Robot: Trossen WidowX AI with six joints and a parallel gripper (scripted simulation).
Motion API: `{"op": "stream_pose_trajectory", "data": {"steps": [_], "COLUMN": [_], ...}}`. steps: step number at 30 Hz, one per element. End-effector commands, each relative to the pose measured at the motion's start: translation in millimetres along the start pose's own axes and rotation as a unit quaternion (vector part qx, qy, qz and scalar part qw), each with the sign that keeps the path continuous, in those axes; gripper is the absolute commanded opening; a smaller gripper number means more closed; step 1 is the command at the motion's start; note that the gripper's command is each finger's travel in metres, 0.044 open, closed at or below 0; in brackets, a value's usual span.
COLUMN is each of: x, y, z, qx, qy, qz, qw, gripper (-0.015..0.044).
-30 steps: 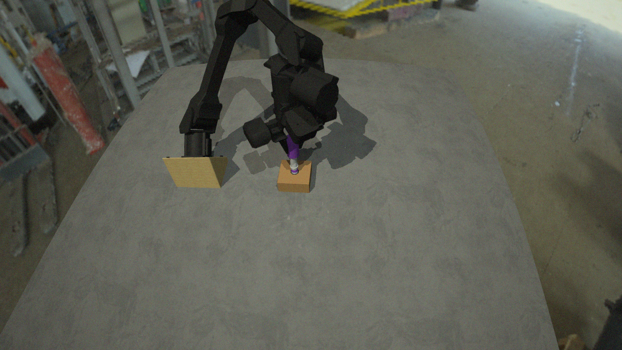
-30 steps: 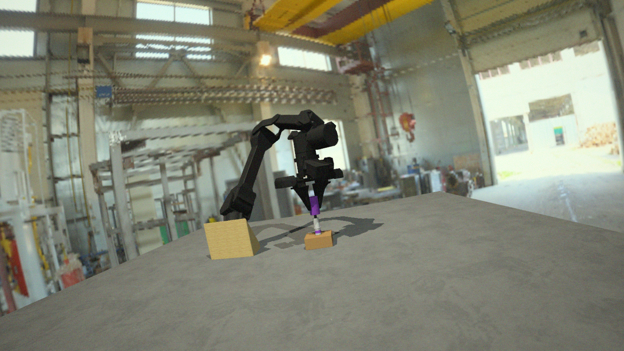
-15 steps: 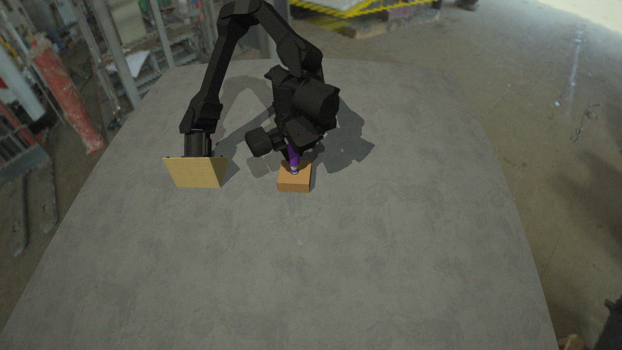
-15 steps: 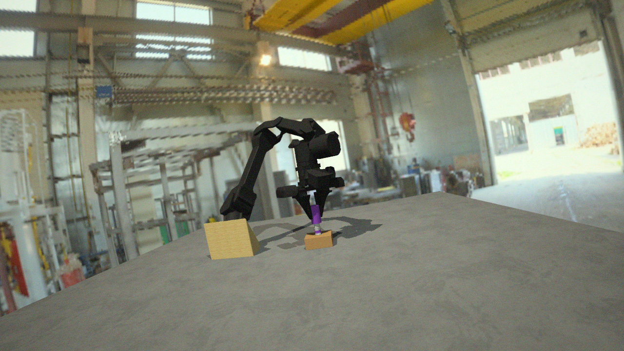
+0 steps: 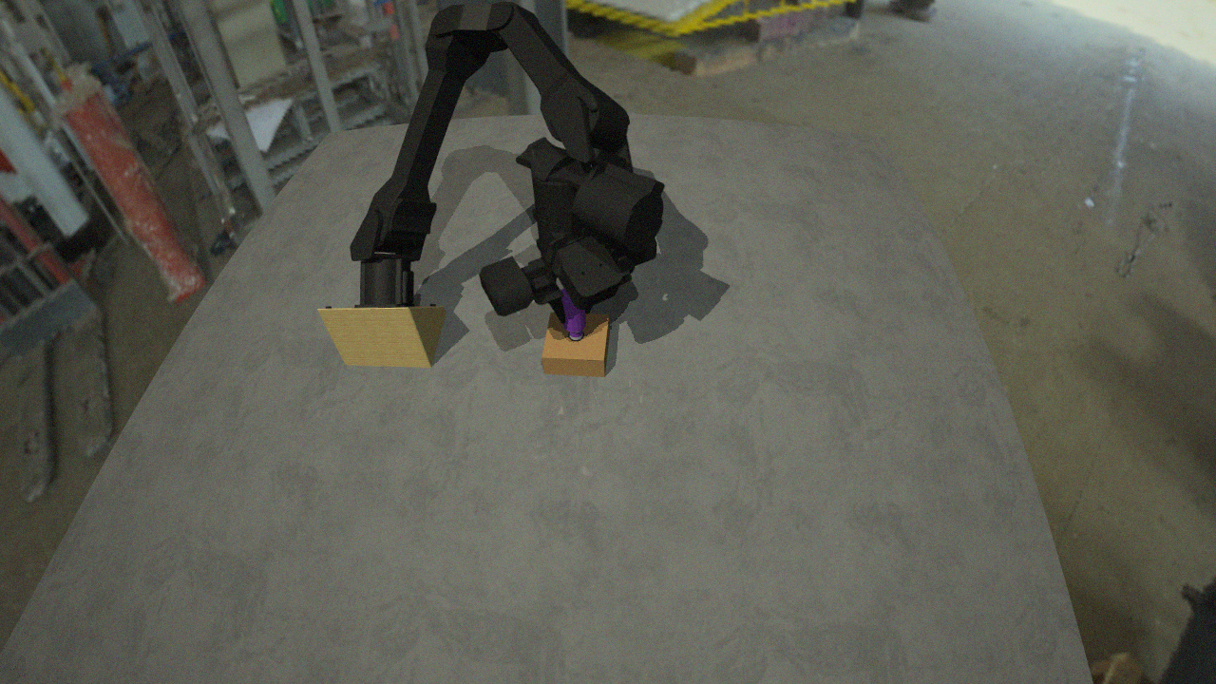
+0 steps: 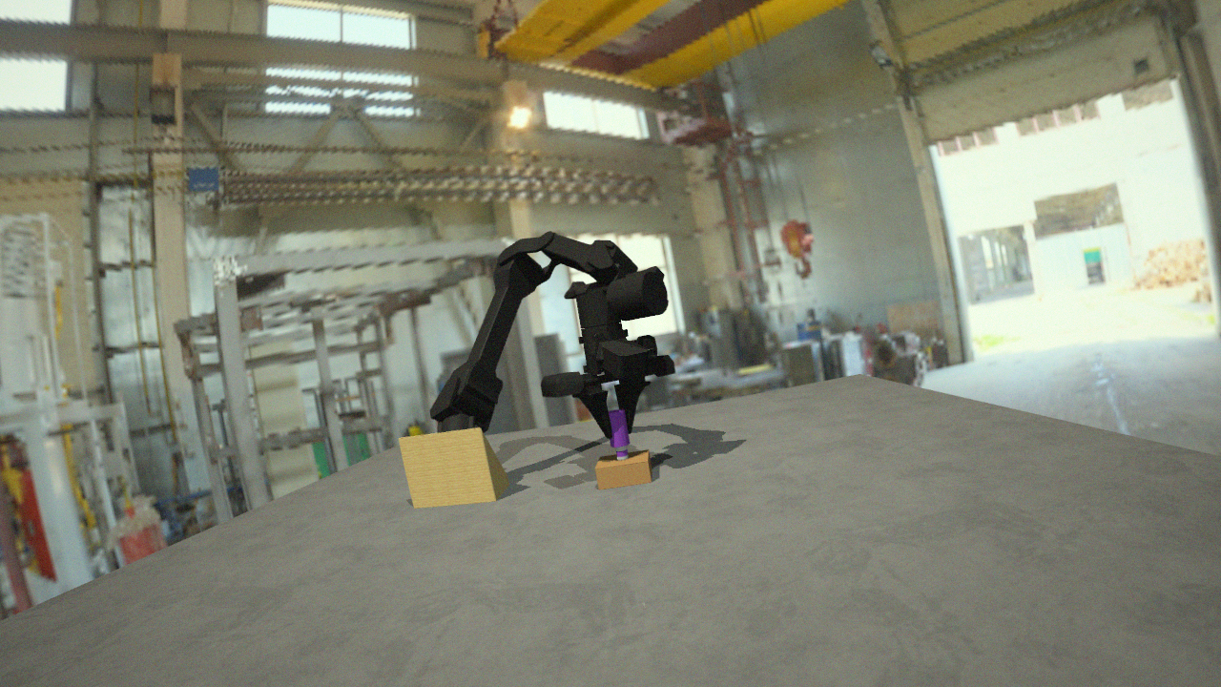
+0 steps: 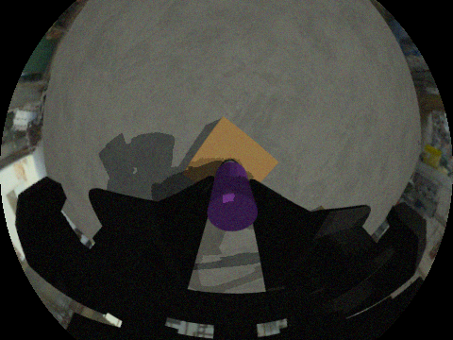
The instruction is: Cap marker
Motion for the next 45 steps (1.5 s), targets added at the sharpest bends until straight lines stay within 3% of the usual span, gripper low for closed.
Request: {"op": "stream_pose_trajectory", "data": {"steps": [1,18,22,27,33,38,45], "x": [-1,0,10,72,75,72,66], "y": [0,0,1,1,0,0,0], "z": [0,0,1,0,-1,-1,-1], "qx": [-0.003,0.0,0.0,-0.001,-0.001,0.172,0.469], "qy": [0.002,0.0,0.0,-0.001,-0.001,0.0,0.001], "qz": [0.001,0.0,-0.001,-0.001,-0.001,0.0,0.0], "qw": [1.0,1.0,1.0,1.0,1.0,0.985,0.883], "gripper": [0.0,0.044,0.044,0.044,0.044,0.0309,0.0125]}}
Point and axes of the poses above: the point midway between the two fingers, 35 mm back from their tips, its own x axis back along the fingers, its own z axis across the jaws, y = z × x, the point moved 7 cm from there along x, back along the fingers, and after that the axes turned 9 degrees about -x, right-handed, at the moved point
